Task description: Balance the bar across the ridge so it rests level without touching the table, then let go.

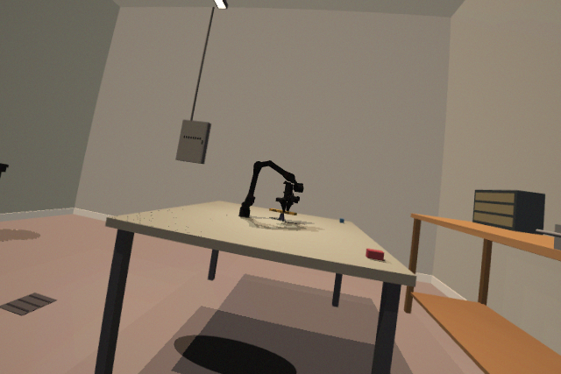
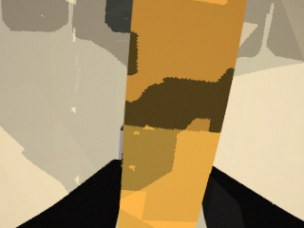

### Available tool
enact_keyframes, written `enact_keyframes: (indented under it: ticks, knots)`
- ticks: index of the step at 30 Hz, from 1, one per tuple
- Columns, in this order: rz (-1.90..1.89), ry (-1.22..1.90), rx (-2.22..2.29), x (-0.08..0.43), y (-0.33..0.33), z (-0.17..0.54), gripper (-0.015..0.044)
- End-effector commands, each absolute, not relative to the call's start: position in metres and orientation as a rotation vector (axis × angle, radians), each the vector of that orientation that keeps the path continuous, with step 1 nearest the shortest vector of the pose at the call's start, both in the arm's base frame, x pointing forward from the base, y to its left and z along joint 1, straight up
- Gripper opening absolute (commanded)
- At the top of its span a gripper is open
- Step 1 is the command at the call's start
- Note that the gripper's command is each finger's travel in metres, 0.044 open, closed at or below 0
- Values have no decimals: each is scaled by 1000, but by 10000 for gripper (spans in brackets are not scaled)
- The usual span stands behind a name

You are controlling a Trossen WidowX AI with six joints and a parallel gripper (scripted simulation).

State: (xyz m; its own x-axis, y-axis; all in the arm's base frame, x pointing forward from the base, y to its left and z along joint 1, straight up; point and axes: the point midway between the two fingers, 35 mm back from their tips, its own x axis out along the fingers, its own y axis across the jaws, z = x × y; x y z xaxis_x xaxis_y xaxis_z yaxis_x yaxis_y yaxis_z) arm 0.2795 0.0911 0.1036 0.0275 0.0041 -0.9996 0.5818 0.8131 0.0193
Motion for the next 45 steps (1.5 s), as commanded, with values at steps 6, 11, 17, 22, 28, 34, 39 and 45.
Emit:
enact_keyframes:
  ticks: [6, 11, 17, 22, 28, 34, 39, 45]
  knots:
    - [-475, 1493, 500, 279, 92, 102, 0]
    - [-475, 1493, 500, 279, 92, 102, 0]
    - [-475, 1493, 500, 279, 92, 101, 0]
    - [-475, 1493, 500, 279, 92, 101, 0]
    - [-475, 1493, 500, 279, 92, 100, 0]
    - [-475, 1493, 500, 279, 92, 100, 0]
    - [-475, 1493, 500, 279, 92, 100, 0]
    - [-475, 1493, 500, 279, 92, 99, 0]
